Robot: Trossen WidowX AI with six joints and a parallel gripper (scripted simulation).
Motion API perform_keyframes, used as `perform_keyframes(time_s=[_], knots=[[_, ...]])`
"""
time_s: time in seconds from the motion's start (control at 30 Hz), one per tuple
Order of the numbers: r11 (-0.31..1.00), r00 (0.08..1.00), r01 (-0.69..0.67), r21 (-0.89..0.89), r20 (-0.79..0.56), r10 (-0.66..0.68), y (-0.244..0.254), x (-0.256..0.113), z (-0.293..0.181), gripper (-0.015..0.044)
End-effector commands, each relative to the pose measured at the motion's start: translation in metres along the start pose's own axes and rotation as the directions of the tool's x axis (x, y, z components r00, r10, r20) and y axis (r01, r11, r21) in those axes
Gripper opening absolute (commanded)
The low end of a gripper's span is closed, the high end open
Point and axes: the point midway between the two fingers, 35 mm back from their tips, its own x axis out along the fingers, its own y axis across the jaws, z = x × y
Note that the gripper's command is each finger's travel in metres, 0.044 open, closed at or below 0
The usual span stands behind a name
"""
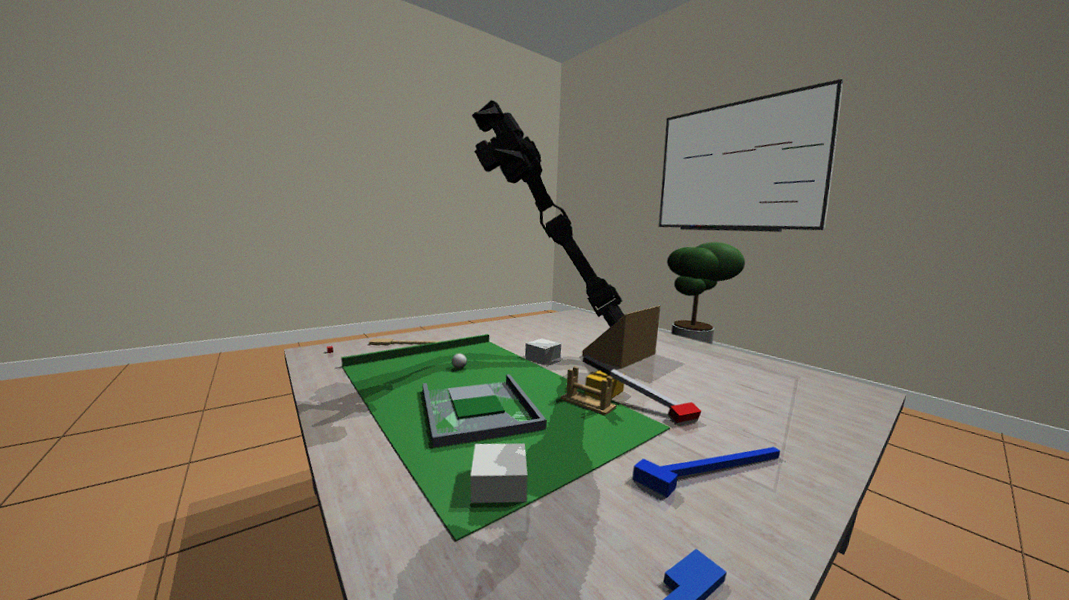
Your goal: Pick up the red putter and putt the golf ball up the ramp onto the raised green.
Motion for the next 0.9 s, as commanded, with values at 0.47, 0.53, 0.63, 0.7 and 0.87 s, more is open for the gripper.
perform_keyframes(time_s=[0.47,0.53,0.63,0.7,0.87], knots=[[0.295,0.782,0.271,-0.916,0.031,-0.622,-0.276,0.051,-0.078,0.044],[0.159,0.727,0.207,-0.965,0.043,-0.685,-0.31,0.044,-0.084,0.044],[-0.031,0.639,0.077,-0.997,0.074,-0.766,-0.359,0.031,-0.089,0.044],[-0.135,0.58,-0.021,-0.991,0.098,-0.809,-0.387,0.022,-0.09,0.044],[-0.35,0.418,-0.332,-0.876,0.197,-0.887,-0.457,-0.007,-0.086,0.044]])
